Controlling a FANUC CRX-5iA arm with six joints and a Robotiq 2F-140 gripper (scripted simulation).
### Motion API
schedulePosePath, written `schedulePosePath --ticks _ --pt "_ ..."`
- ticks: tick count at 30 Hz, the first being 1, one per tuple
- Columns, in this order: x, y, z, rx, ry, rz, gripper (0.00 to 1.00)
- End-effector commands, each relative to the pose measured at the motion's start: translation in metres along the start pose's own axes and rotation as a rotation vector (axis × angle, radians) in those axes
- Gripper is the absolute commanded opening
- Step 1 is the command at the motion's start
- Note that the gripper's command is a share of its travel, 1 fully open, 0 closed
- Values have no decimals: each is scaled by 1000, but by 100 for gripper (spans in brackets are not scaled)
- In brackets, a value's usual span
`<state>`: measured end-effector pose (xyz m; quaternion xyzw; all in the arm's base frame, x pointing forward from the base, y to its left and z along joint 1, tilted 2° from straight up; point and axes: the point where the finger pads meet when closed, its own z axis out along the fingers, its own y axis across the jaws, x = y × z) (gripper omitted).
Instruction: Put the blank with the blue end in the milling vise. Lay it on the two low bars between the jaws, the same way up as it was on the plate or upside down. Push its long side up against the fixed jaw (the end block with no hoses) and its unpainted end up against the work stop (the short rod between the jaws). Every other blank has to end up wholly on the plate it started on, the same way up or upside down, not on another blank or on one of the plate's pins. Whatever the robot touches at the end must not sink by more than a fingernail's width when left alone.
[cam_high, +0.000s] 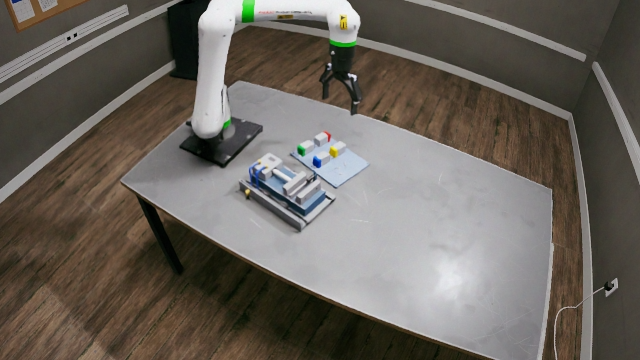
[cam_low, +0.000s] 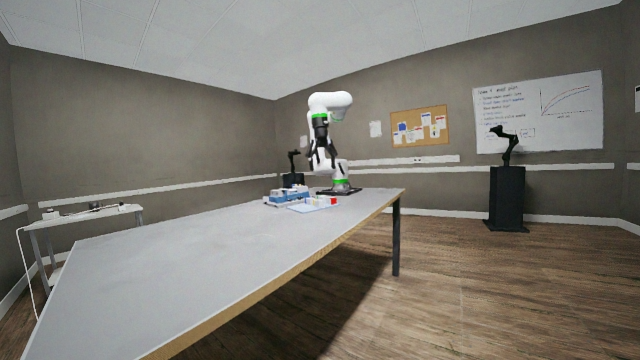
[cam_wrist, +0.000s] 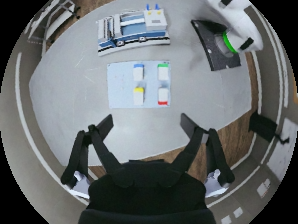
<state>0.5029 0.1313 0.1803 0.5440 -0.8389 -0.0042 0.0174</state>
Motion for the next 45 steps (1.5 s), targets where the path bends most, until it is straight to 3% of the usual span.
schedulePosePath --ticks 1,42,45 --pt "0 0 -1 2 -1 0 100" --pt "0 0 -1 2 -1 0 100" --pt "0 0 11 2 -1 0 100"
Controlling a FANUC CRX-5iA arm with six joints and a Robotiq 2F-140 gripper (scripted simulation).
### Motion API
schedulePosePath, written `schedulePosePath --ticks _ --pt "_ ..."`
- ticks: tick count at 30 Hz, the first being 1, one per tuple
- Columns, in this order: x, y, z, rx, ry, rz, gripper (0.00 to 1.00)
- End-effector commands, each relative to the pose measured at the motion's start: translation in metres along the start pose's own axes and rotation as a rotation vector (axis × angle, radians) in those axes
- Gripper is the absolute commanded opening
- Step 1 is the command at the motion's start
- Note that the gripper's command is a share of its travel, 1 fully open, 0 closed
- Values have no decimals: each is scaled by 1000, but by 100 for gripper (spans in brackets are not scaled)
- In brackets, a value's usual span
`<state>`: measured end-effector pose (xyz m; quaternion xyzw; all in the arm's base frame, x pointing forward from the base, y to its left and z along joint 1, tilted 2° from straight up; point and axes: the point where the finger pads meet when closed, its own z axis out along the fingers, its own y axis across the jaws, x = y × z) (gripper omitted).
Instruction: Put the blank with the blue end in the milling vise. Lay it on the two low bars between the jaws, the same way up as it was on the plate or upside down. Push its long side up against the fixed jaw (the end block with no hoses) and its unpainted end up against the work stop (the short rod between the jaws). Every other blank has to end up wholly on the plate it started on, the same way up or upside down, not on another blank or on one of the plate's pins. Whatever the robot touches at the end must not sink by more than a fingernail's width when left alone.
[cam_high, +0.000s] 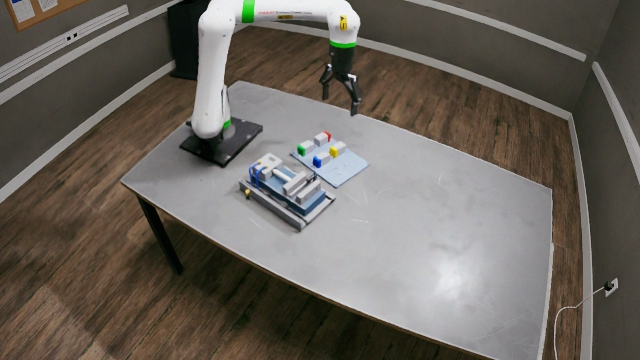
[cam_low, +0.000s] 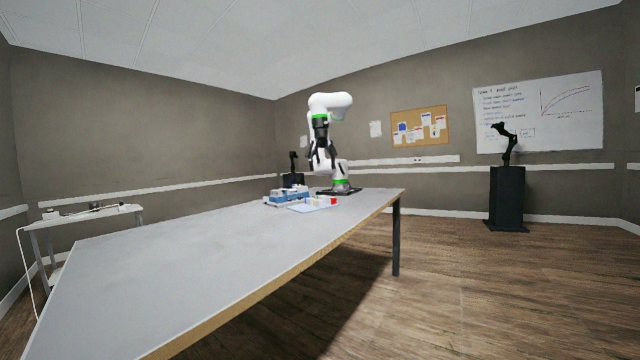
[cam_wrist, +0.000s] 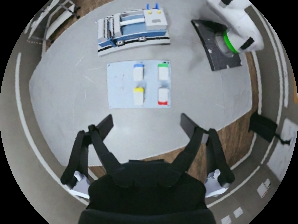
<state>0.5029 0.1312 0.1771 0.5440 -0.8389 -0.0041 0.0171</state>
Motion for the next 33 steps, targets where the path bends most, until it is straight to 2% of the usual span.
schedulePosePath --ticks 1,12,15,29,33 --pt "0 0 12 1 -1 0 100" --pt "2 0 56 1 -1 0 100" --pt "2 0 53 0 0 0 100" --pt "2 -1 76 1 -1 0 100" --pt "2 -1 73 1 -1 0 100"
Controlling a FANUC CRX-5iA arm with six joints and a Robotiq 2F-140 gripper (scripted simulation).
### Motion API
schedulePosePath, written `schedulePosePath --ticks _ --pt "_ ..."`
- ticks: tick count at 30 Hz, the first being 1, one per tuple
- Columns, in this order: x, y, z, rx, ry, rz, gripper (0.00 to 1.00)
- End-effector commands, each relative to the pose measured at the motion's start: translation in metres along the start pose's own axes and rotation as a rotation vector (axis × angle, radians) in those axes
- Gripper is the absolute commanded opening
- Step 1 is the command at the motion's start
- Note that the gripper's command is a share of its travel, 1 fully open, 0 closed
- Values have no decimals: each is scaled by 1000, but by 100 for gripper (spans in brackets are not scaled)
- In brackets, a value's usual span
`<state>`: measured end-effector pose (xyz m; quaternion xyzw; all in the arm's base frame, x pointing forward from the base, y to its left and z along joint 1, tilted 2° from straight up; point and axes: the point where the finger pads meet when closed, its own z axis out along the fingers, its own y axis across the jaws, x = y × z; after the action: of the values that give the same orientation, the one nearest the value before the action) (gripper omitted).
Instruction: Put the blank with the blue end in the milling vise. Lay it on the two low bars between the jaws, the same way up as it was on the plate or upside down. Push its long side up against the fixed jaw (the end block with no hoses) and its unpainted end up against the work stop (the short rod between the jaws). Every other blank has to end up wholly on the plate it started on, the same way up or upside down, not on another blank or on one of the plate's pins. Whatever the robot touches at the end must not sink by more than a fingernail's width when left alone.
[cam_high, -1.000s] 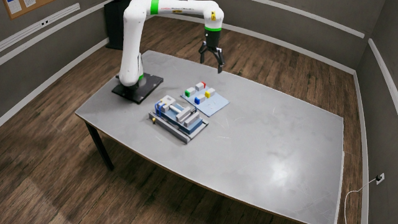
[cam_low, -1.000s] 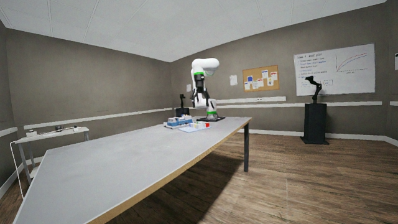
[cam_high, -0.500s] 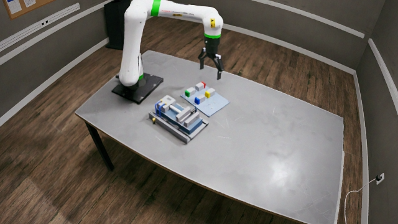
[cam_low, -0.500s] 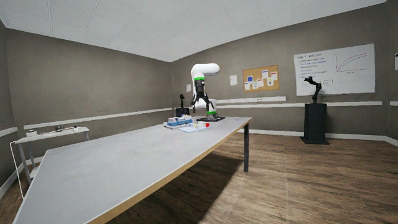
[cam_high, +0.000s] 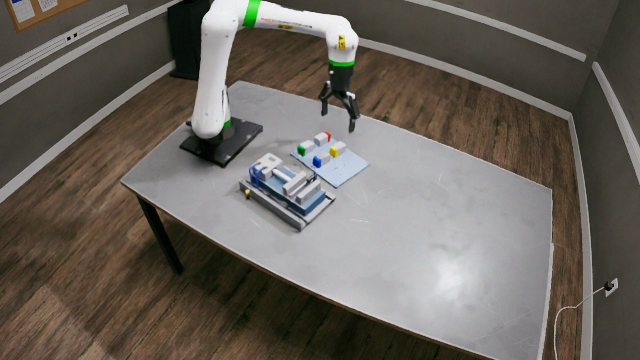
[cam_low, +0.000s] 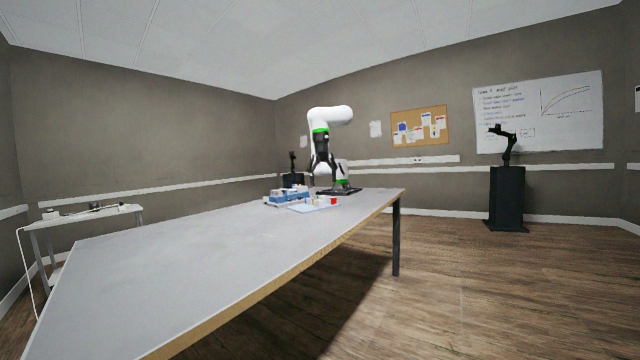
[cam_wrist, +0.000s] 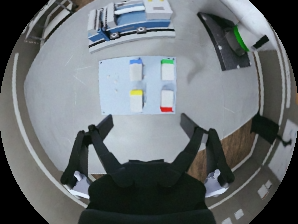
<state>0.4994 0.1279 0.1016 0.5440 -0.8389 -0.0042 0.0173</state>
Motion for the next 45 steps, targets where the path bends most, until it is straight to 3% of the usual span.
schedulePosePath --ticks 1,45 --pt "0 0 -3 1 -1 0 100" --pt "-1 0 -17 1 -1 0 100"
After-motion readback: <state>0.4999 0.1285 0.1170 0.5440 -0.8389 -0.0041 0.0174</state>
